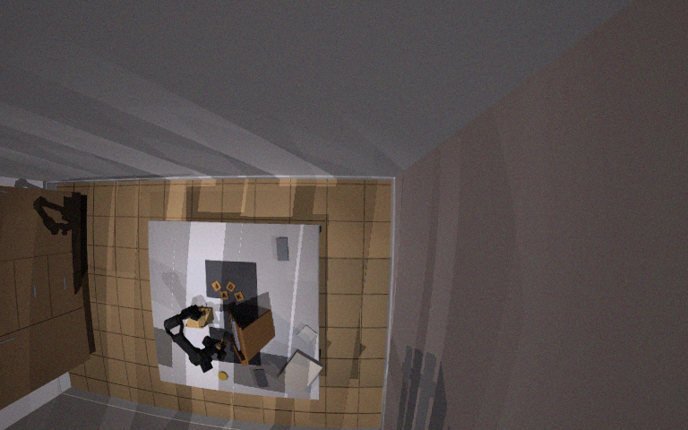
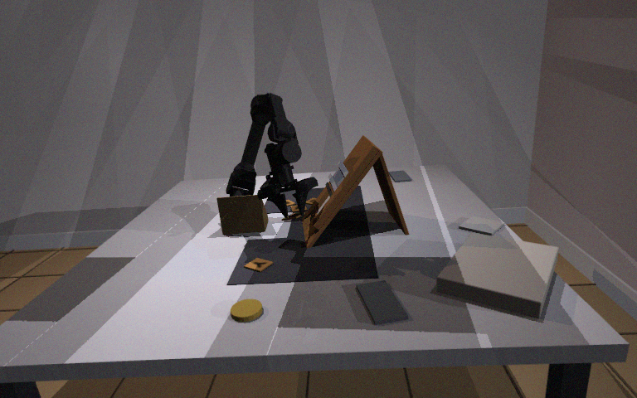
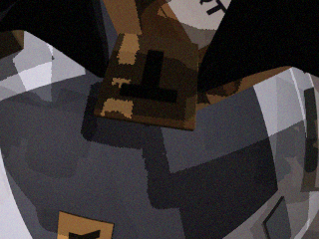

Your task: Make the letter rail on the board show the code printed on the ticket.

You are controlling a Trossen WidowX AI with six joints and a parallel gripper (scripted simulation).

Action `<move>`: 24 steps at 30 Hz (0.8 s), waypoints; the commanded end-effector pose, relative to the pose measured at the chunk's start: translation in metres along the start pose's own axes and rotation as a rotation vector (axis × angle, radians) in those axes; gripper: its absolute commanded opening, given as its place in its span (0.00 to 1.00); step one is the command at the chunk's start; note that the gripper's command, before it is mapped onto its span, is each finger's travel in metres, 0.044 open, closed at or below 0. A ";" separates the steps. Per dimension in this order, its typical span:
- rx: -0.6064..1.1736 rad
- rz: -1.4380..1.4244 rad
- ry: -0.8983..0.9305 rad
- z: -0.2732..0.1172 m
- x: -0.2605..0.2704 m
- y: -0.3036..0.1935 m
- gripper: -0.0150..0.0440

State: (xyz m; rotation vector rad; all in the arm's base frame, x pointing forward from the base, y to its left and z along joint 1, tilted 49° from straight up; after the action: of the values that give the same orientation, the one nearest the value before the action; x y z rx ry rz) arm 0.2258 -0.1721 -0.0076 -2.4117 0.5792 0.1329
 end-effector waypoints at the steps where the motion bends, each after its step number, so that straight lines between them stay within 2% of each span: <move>1: 0.008 -0.095 0.043 -0.008 -0.001 -0.014 0.25; 24: 0.000 -0.700 0.334 -0.060 -0.016 -0.096 0.25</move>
State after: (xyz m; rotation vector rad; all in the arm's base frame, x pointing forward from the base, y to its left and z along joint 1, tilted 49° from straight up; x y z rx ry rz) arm 0.2513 -0.1421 0.0896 -2.5137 -0.0703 -0.5036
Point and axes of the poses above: the point midway between the two fingers, 35 mm back from their tips, its own z axis out along the fingers, its own x axis across the jaws, y = z × x, the point moved 10 cm from there along -z, back along the fingers, and after that the axes turned 7 degrees about z, right-handed, at the moved point
